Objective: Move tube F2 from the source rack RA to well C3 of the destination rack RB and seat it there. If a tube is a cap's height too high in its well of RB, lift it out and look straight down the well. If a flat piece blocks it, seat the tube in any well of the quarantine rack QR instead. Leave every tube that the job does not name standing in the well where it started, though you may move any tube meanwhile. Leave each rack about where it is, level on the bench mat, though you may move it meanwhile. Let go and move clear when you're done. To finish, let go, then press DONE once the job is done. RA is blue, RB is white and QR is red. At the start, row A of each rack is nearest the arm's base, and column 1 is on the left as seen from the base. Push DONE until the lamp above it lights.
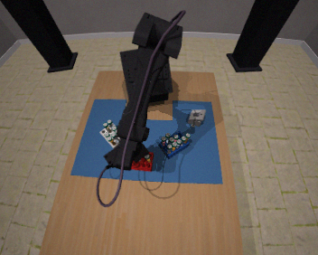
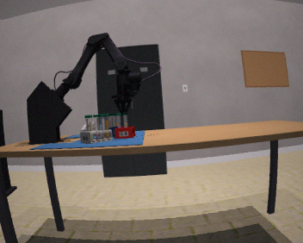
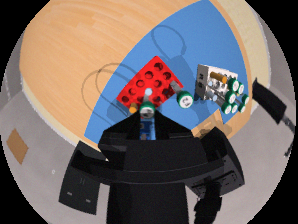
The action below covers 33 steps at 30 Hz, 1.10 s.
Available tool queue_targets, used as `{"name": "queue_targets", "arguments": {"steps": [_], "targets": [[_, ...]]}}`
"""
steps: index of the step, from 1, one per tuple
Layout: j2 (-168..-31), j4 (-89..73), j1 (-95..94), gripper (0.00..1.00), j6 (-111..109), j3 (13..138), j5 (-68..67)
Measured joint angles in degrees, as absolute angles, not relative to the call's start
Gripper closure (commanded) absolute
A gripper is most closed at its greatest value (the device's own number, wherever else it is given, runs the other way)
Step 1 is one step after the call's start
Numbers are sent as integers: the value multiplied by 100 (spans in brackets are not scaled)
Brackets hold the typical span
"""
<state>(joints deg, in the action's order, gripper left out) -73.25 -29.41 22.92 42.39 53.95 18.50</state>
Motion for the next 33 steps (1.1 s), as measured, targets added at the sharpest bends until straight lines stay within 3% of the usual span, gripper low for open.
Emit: {"name": "queue_targets", "arguments": {"steps": [33], "targets": [[-6873,-3577,2534,100,4036,5566,2014]]}}
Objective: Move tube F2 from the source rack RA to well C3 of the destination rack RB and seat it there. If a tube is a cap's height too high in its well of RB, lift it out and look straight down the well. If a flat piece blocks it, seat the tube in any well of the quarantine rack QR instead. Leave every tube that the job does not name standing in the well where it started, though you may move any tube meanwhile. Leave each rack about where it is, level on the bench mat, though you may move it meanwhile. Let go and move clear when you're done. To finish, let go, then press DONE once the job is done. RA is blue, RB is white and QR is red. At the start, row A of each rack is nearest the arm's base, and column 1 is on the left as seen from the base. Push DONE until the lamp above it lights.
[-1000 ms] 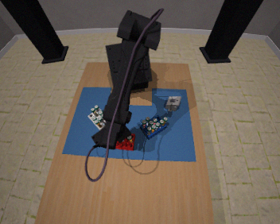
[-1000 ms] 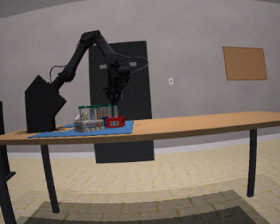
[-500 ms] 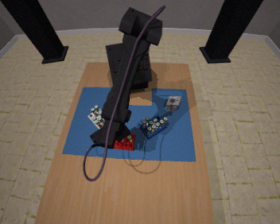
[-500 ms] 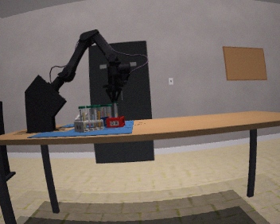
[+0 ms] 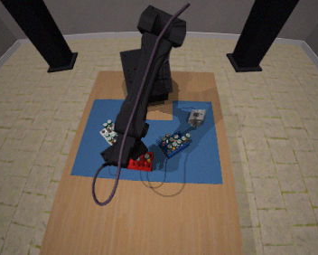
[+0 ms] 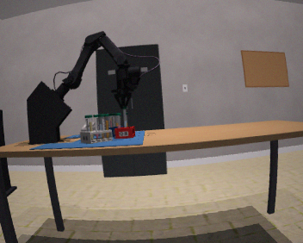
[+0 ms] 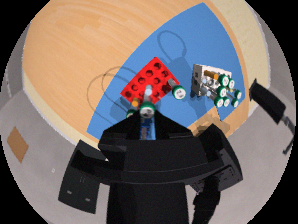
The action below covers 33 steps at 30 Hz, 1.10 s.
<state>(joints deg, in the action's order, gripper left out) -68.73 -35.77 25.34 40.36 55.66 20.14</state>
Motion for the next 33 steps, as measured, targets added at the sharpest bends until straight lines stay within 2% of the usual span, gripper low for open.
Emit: {"name": "queue_targets", "arguments": {"steps": [33], "targets": [[-6488,-4268,2810,100,3817,5806,2196]]}}
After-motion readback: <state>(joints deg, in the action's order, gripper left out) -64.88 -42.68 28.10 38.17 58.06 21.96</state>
